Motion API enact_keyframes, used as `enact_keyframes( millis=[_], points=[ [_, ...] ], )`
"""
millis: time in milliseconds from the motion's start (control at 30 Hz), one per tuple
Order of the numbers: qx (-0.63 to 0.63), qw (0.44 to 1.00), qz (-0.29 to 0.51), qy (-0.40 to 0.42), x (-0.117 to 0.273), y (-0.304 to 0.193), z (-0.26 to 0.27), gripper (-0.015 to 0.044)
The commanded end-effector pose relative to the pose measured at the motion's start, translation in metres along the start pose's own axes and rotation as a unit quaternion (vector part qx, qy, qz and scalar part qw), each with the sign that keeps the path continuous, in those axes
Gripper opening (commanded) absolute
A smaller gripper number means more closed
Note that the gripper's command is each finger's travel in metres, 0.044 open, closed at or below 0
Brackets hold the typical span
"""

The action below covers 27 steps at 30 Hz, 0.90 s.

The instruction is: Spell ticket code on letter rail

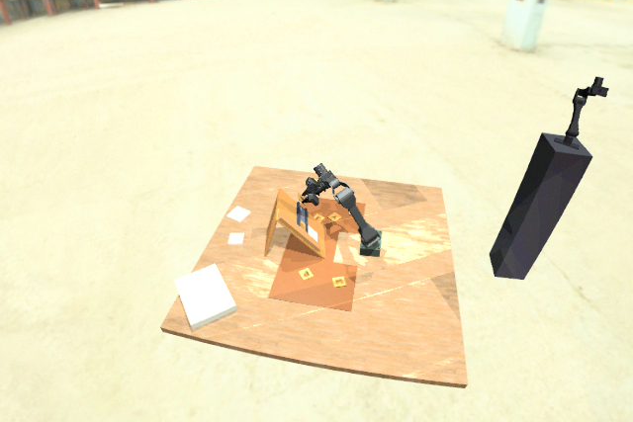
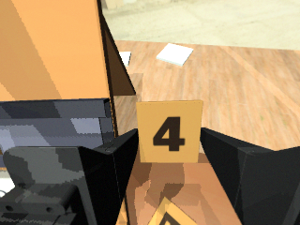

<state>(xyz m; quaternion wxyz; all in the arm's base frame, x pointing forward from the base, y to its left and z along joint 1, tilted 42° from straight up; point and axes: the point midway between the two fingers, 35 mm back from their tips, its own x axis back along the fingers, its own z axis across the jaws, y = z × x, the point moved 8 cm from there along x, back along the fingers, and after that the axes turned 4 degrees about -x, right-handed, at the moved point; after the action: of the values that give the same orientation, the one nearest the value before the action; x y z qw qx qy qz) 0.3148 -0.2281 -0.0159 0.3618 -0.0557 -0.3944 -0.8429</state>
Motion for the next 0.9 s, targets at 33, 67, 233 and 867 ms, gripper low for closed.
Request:
enact_keyframes(
  millis=[33, 67, 233, 867],
  points=[
    [-0.001, 1.0, 0.0, -0.001, 0.0, 0.0, 0.004, 0.0],
    [-0.001, 1.0, 0.0, -0.001, 0.0, 0.0, 0.005, 0.0],
    [-0.001, 1.0, 0.0, -0.001, 0.0, -0.001, 0.007, 0.0],
    [-0.001, 1.0, 0.0, -0.001, 0.0, -0.002, 0.017, 0.0]
  ],
)
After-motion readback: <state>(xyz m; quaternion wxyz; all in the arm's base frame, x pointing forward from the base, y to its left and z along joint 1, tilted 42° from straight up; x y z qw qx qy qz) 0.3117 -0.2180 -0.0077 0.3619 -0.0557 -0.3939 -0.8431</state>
